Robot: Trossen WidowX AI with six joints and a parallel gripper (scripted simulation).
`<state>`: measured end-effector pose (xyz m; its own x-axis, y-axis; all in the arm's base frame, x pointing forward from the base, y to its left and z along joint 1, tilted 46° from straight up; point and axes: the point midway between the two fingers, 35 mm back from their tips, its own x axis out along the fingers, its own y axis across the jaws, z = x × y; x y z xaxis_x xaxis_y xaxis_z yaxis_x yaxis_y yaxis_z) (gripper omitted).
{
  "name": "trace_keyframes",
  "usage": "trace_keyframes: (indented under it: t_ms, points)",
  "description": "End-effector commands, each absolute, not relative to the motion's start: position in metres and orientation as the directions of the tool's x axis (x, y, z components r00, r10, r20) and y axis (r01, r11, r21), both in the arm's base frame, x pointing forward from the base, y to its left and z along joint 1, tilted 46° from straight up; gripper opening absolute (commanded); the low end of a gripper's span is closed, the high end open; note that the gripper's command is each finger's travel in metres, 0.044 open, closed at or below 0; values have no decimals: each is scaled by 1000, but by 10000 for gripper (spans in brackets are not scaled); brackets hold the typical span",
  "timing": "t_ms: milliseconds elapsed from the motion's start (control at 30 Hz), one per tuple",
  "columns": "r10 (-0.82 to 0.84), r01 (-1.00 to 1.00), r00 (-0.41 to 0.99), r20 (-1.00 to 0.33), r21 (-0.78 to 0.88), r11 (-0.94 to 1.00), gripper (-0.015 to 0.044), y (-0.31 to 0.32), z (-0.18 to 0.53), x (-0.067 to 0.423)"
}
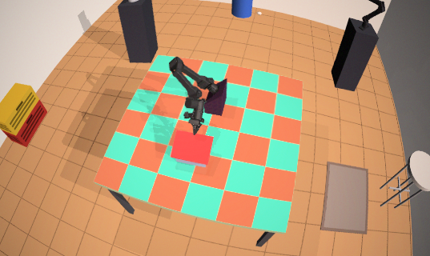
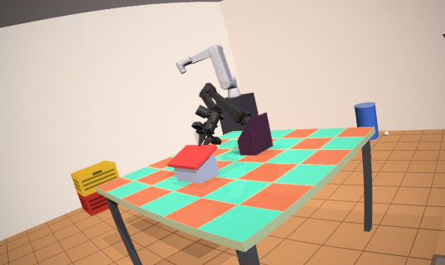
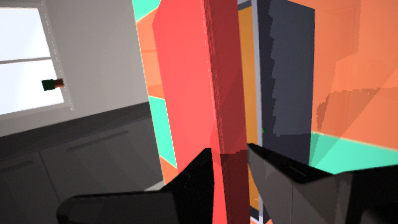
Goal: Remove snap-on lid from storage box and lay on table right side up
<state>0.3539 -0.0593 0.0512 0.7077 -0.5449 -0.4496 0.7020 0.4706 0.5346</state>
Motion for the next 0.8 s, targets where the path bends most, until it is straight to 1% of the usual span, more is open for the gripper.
trace_keyframes:
  t_ms: [0,767]
  points:
    - [-540,692,717,-441,547,472,0,-53,59,359]
    - [-540,691,717,-441,548,471,0,-33,81,373]
